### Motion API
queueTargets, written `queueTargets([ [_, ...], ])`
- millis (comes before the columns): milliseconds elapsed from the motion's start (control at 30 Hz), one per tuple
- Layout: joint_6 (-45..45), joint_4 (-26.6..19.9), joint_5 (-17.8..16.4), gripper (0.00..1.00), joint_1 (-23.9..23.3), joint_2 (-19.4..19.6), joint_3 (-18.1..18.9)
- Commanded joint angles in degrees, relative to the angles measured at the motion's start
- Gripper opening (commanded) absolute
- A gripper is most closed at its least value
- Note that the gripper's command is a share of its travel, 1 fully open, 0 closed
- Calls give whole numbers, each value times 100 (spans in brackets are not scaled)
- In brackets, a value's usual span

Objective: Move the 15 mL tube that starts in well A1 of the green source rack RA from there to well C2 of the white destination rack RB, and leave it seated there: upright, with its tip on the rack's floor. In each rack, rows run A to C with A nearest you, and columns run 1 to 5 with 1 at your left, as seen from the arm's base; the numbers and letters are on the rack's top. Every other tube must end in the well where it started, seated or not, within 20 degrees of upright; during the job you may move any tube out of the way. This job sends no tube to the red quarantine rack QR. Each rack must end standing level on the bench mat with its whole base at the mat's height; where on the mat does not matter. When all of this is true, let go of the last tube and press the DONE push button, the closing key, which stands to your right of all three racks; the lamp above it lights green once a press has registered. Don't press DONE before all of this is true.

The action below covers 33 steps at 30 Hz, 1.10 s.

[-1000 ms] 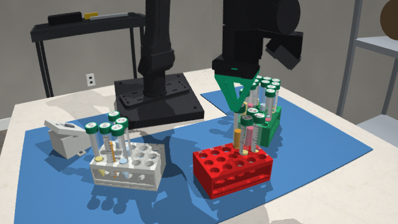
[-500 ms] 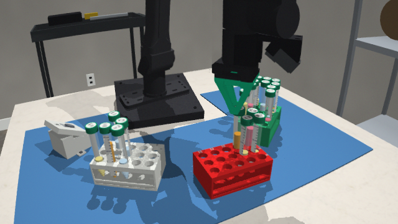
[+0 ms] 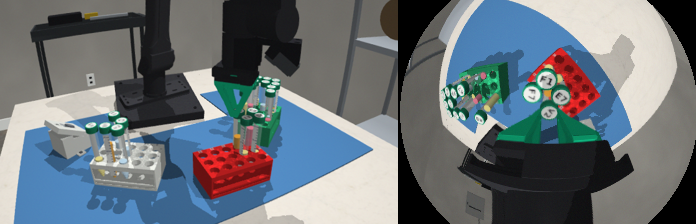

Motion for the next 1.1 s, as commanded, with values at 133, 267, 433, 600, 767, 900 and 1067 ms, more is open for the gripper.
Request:
queueTargets([
  [133,-6,62,-30,0,-2,-25,-27],
  [267,-6,75,-30,0,-3,-24,-39],
  [433,-7,84,-30,0,-3,-23,-48],
  [600,-7,96,-30,0,-3,-22,-58],
  [767,-7,96,-30,0,-3,-22,-58],
  [900,-7,96,-30,24,-3,-22,-58],
  [1067,-7,96,-30,24,-3,-22,-58],
])
